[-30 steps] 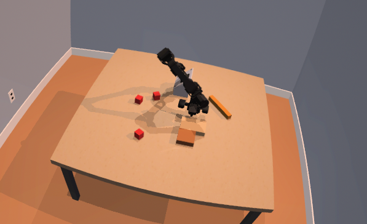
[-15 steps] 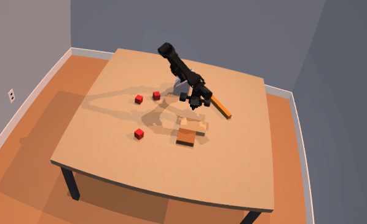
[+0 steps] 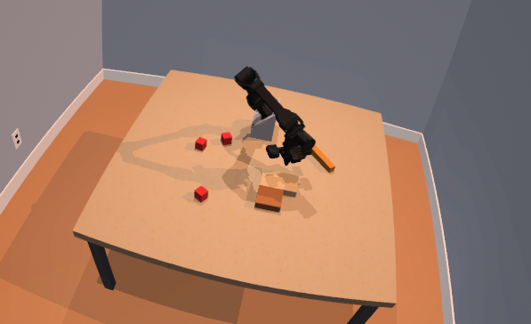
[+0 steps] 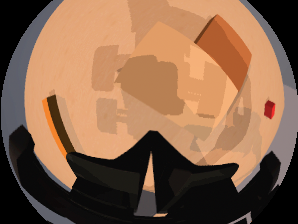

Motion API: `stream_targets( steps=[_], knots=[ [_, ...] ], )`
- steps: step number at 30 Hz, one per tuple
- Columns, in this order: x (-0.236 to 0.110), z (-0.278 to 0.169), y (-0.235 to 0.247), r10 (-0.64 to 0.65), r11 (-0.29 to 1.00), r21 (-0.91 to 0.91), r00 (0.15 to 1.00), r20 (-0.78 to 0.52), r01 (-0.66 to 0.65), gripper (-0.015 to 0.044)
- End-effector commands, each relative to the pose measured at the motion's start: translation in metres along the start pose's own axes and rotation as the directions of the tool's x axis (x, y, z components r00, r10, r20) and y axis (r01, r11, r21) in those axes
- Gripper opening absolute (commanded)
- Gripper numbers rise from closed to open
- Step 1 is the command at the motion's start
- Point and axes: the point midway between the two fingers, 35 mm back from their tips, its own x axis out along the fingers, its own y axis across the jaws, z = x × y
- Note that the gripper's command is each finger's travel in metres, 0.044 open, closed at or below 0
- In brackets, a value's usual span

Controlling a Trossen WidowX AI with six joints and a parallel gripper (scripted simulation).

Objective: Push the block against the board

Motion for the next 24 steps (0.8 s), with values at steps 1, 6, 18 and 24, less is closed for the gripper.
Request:
stream_targets(
  steps=[1,6,18,24],
  knots=[
    [-0.002,0.013,0.005,0.004,0.991,-0.135,1.000,0.000,-0.004,0.0000],
    [-0.003,0.028,0.011,0.005,0.953,-0.303,1.000,-0.001,-0.005,0.0000],
    [-0.003,0.063,0.026,0.006,0.751,-0.660,1.000,-0.003,-0.007,0.0000],
    [-0.002,0.078,0.035,0.007,0.600,-0.800,1.000,-0.004,-0.008,0.0000]
  ],
)
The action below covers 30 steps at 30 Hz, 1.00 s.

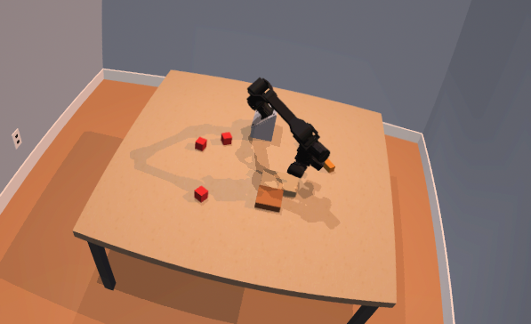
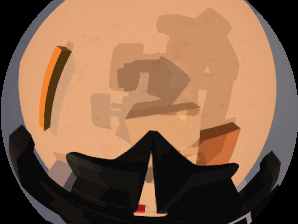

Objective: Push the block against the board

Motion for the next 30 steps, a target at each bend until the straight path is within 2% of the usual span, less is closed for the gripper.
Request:
stream_targets(
  steps=[1,12,18,24,30],
  knots=[
    [0.000,0.011,-0.004,0.003,0.991,-0.135,1.000,0.003,-0.003,0.0000],
    [0.003,0.038,-0.011,0.005,0.882,-0.471,1.000,0.002,-0.004,0.0000],
    [0.005,0.039,-0.011,0.005,0.880,-0.476,1.000,0.002,-0.004,0.0000],
    [0.053,0.039,-0.011,0.004,0.880,-0.475,1.000,0.001,-0.003,0.0000],
    [0.059,0.038,-0.011,0.004,0.879,-0.476,1.000,0.000,-0.004,0.0000]
  ],
)
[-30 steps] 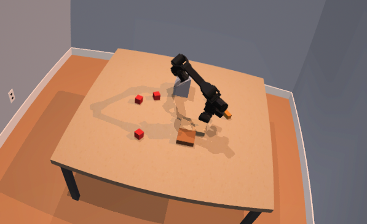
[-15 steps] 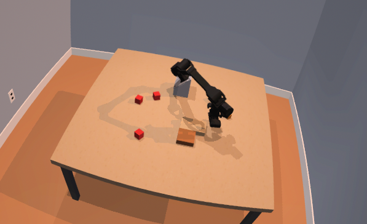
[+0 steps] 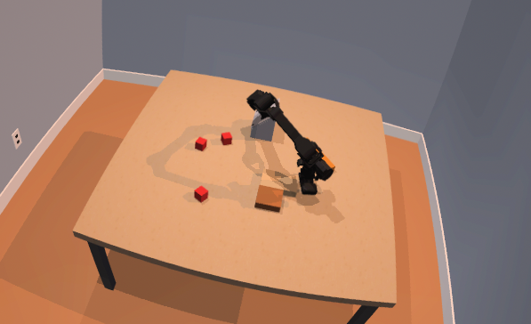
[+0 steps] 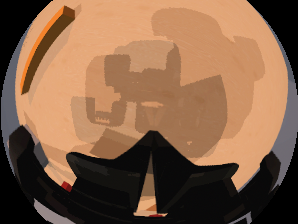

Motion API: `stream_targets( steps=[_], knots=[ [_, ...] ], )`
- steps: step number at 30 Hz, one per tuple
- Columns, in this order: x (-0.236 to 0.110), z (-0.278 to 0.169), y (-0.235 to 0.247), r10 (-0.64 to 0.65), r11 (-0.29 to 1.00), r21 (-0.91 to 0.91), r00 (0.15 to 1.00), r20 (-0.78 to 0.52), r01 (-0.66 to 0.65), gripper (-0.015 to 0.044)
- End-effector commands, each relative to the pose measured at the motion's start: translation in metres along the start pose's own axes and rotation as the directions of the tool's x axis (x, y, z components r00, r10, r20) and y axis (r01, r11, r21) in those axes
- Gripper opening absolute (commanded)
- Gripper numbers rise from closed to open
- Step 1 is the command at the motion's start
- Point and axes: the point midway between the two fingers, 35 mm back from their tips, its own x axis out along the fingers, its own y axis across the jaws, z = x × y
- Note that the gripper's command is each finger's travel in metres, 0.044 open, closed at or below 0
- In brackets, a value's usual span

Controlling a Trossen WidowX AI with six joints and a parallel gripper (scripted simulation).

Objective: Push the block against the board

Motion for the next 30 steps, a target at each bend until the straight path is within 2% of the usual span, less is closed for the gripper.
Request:
stream_targets(
  steps=[1,22,30],
  knots=[
    [-0.001,0.000,-0.002,-0.015,1.000,-0.007,1.000,0.000,0.015,0.0000],
    [-0.001,-0.018,-0.002,-0.015,1.000,-0.007,1.000,-0.001,0.015,0.0000],
    [-0.001,-0.009,-0.003,-0.016,1.000,-0.007,1.000,0.000,0.016,0.0000]
  ],
)
